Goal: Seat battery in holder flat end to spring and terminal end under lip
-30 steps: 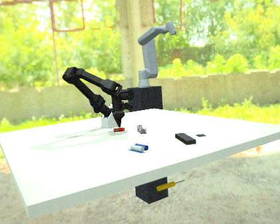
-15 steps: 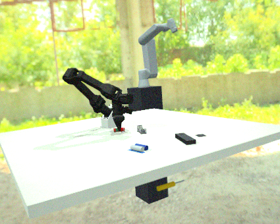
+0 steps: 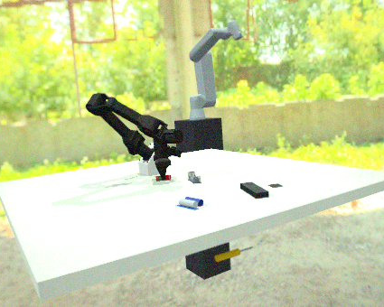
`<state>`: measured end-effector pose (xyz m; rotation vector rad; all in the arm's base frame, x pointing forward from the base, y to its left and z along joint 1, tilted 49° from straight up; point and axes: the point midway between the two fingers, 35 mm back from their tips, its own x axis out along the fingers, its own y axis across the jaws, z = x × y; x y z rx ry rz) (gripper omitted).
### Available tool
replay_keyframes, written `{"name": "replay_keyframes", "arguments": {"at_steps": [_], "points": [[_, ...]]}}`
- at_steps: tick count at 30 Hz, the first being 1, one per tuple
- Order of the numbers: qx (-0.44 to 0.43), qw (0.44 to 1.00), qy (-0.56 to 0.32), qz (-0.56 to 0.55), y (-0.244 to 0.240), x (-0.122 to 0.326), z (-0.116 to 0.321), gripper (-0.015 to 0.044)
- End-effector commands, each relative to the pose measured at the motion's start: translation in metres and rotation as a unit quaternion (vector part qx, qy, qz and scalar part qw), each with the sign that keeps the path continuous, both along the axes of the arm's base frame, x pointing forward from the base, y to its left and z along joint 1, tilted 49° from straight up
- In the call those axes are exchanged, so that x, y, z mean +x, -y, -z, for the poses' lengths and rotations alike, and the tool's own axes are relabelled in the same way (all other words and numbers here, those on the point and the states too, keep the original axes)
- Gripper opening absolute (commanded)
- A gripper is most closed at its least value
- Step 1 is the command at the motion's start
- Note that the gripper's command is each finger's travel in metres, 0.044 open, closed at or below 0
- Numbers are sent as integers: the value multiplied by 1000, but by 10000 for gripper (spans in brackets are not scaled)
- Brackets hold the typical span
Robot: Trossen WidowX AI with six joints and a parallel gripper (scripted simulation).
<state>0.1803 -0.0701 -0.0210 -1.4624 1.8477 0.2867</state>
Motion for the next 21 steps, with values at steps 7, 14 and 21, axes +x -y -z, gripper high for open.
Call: {"name": "replay_keyframes", "arguments": {"at_steps": [7, 14, 21], "points": [[1, 1000, -1, -1, -21, 3, -18, 67], [-1, 1000, -2, -2, -37, 3, -33, 67], [8, 990, -105, -93, -49, 26, -30, 67]]}}
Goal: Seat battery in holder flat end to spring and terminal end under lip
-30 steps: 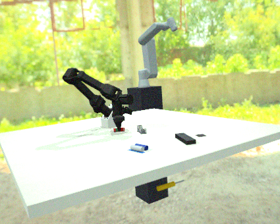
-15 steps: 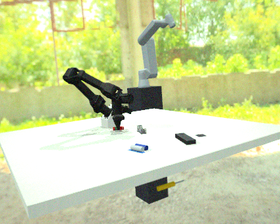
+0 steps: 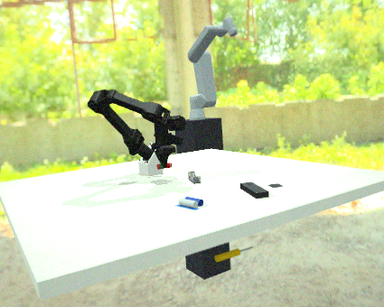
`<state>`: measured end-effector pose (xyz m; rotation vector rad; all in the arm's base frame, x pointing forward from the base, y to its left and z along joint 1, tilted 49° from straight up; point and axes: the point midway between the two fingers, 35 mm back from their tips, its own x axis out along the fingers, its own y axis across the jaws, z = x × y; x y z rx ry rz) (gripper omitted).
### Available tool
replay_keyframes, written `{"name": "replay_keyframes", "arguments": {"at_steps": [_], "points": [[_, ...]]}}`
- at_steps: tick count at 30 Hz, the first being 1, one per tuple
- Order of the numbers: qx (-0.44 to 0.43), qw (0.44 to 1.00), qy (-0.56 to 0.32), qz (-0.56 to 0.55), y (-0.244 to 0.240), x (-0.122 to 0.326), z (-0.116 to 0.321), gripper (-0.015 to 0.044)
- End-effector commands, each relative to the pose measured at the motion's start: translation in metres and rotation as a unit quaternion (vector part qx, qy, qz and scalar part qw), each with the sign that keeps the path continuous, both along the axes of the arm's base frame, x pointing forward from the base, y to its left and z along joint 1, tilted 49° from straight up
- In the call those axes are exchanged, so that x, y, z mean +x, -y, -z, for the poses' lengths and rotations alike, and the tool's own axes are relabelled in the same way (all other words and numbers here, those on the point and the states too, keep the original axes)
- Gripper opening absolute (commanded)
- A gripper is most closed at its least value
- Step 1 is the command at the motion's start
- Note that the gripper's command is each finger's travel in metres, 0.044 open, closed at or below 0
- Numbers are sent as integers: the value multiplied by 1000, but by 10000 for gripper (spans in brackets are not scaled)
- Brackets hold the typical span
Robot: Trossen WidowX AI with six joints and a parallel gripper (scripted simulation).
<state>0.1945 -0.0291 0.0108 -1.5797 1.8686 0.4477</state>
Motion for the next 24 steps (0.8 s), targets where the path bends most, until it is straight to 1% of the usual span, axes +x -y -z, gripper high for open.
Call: {"name": "replay_keyframes", "arguments": {"at_steps": [1, 7, 12, 18, 24], "points": [[8, 997, -60, -54, -10, 16, 3, 67], [20, 974, -170, -152, -23, 40, 10, 67], [28, 937, -259, -232, -33, 60, 16, 67], [36, 874, -362, -324, -45, 82, 26, 67], [43, 790, -457, -407, -56, 103, 37, 67]]}}
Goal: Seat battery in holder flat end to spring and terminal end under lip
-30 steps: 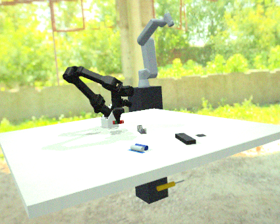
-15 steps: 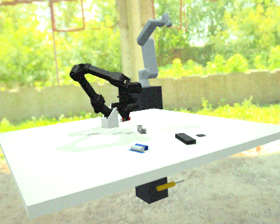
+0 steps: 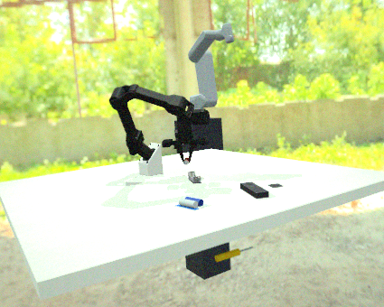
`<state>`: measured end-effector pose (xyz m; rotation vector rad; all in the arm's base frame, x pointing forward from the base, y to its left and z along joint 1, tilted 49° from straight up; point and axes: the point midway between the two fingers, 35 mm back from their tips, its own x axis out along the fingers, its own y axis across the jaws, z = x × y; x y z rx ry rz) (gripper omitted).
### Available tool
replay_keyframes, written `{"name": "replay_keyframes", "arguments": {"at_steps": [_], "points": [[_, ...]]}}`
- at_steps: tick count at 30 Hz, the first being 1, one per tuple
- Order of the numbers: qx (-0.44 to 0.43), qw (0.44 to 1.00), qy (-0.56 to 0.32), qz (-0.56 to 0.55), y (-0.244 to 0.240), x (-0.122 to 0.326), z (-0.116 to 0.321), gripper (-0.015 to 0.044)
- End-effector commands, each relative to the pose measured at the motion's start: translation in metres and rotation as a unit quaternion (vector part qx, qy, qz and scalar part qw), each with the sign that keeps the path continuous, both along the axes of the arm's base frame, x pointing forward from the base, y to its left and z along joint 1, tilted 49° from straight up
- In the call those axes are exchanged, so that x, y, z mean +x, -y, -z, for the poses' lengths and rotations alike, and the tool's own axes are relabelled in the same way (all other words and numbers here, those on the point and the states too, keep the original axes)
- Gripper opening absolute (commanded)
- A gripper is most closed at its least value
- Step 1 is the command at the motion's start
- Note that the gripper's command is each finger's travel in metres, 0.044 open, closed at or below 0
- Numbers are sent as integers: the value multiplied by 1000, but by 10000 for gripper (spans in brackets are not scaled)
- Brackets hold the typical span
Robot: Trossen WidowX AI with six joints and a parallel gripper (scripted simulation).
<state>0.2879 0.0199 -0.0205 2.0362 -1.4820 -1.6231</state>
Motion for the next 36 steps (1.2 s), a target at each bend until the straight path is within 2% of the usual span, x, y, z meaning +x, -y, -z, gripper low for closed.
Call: {"name": "replay_keyframes", "arguments": {"at_steps": [1, 4, 10, 21, 36], "points": [[8, 996, -66, -60, -9, 13, 8, 67], [11, 989, -109, -98, -14, 21, 13, 67], [10, 988, -115, -99, -13, 22, 13, 67], [65, 981, -183, -8, 15, 12, 40, 67], [84, 974, -209, 24, 21, 15, 44, 67]]}}
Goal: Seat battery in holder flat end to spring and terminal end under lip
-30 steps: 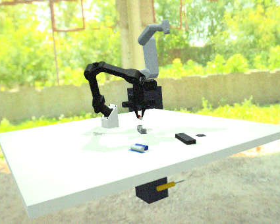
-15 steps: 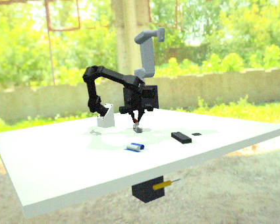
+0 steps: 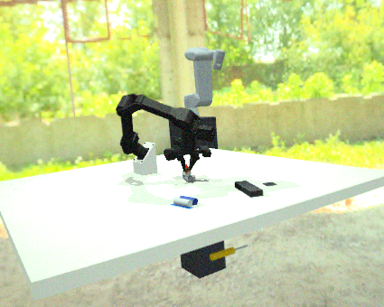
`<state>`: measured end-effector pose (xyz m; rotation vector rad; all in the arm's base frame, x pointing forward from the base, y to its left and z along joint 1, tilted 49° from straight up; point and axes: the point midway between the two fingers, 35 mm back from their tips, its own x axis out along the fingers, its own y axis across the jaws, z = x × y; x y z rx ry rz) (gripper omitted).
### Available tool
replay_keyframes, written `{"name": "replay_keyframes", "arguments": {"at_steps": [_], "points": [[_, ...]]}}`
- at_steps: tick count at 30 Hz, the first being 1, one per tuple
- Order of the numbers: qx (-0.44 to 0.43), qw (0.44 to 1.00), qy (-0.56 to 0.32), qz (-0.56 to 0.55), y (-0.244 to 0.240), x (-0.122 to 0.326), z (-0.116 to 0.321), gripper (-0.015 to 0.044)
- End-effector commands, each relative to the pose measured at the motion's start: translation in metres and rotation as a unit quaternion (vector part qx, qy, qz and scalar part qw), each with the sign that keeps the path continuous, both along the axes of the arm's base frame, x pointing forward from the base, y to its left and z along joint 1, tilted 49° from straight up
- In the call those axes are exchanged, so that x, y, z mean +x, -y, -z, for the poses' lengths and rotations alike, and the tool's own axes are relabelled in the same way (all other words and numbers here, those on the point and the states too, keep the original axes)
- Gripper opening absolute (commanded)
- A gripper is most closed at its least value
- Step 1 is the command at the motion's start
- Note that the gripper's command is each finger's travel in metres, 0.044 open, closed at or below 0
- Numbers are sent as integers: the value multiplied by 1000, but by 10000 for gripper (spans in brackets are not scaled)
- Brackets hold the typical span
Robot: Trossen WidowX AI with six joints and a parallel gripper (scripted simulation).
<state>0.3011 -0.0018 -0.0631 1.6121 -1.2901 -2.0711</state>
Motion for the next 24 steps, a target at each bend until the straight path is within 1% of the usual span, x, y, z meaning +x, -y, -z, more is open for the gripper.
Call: {"name": "replay_keyframes", "arguments": {"at_steps": [1, 24], "points": [[8, 1000, -9, 8, 0, 3, 2, 67], [30, 996, -60, 66, 9, 7, 7, 67]]}}
